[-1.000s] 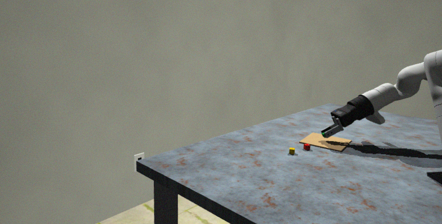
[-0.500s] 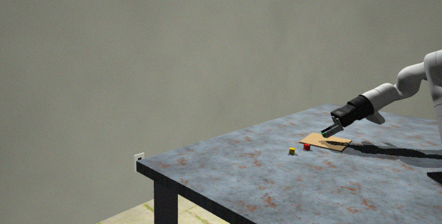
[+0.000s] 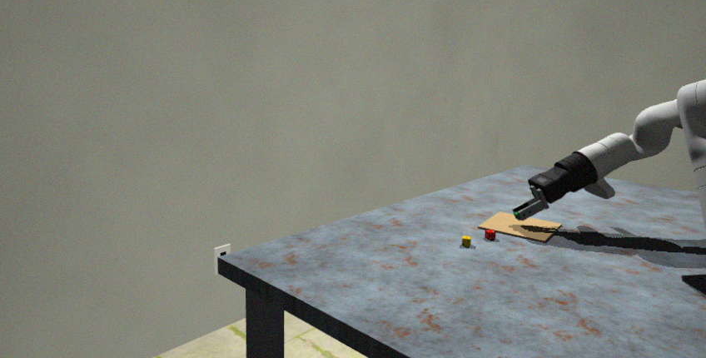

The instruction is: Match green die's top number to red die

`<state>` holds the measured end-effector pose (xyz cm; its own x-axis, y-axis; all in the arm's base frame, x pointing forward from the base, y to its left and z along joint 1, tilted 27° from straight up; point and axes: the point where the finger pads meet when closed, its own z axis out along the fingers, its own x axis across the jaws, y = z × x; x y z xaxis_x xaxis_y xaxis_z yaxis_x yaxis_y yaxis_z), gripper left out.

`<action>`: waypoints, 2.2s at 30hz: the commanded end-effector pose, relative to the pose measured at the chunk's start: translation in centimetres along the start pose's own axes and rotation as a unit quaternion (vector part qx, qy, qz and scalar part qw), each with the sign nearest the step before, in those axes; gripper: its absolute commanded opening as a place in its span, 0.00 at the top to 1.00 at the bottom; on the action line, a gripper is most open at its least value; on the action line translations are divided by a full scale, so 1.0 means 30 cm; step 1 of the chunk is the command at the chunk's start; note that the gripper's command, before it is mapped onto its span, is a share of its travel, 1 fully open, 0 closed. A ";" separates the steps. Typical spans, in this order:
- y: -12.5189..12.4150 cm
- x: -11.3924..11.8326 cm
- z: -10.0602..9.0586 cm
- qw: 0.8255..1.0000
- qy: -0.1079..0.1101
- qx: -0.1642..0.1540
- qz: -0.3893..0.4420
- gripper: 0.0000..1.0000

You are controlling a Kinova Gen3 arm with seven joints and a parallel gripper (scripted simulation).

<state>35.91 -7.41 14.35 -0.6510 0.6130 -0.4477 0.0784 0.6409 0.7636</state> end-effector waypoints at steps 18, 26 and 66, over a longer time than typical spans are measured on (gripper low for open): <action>-0.024 0.000 0.013 1.000 0.000 0.000 0.000 0.66; -0.028 0.000 0.015 1.000 0.000 0.000 0.000 0.66; -0.028 0.000 0.015 1.000 0.000 0.000 0.000 0.54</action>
<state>36.19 -7.75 13.48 -0.6510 0.6130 -0.4477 0.0784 0.6409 0.7636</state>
